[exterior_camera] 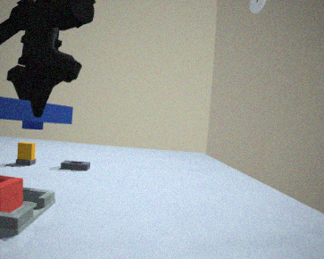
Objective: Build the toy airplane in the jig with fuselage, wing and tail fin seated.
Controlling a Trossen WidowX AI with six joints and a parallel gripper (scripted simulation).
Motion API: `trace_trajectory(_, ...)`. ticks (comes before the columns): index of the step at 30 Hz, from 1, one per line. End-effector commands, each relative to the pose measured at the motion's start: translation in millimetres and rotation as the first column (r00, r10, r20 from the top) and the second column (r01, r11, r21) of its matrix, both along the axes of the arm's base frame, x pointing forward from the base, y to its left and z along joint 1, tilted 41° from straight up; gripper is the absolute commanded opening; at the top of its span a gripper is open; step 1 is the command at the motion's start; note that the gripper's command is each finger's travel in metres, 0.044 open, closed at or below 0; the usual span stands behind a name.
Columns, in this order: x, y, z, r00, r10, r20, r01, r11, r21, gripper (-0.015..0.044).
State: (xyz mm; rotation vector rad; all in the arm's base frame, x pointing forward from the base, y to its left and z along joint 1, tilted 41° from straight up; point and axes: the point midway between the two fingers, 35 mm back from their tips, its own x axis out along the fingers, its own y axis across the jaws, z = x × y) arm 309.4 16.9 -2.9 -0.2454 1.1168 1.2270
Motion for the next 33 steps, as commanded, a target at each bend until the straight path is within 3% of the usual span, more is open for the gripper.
trace_trajectory(1, -5, -7, -9, 0.999, 0.045, 0.029, -0.045, 0.999, 0.000, 0.0000)
trace_trajectory(33, -58, -62, -79, 0.832, 0.430, 0.351, -0.458, 0.889, -0.005, 0.0000)
